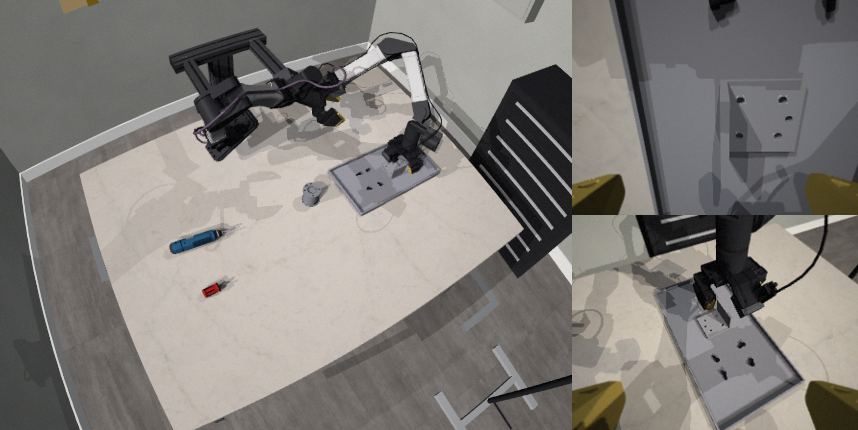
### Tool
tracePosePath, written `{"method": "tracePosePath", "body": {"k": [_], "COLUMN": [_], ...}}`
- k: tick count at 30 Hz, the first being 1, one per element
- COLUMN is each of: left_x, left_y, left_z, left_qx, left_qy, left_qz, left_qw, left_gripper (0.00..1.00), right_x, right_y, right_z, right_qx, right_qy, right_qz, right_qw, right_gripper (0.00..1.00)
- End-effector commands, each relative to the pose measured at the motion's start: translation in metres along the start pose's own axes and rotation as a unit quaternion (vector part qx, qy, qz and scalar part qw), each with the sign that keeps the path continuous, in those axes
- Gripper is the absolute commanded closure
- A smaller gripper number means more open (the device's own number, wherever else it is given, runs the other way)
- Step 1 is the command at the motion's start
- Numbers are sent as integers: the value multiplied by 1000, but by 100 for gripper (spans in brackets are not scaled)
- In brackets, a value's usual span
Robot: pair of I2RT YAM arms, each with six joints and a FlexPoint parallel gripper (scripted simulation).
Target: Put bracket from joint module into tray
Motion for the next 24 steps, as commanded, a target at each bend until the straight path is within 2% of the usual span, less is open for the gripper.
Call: {"method": "tracePosePath", "body": {"k": [1, 5, 24], "left_x": [-9, -9, -9], "left_y": [-32, -42, -43], "left_z": [2, 2, 2], "left_qx": [1, 1, 1], "left_qy": [-14, -14, -13], "left_qz": [9, 9, 9], "left_qw": [1000, 1000, 1000], "left_gripper": [3, 3, 3], "right_x": [-1, -2, -3], "right_y": [5, 9, 11], "right_z": [-1, -1, -2], "right_qx": [0, -1, -3], "right_qy": [5, 6, 11], "right_qz": [-11, -12, -15], "right_qw": [1000, 1000, 1000], "right_gripper": [0, 0, 0]}}
Point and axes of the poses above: on each arm, the point where the finger pads meet when closed, its own y axis out along the fingers, its own z axis across the jaws, x = y × z, the point moved 10 cm from there along -y, back along the fingers, and after that the axes turned 10 degrees about -y, right-handed, at the moved point
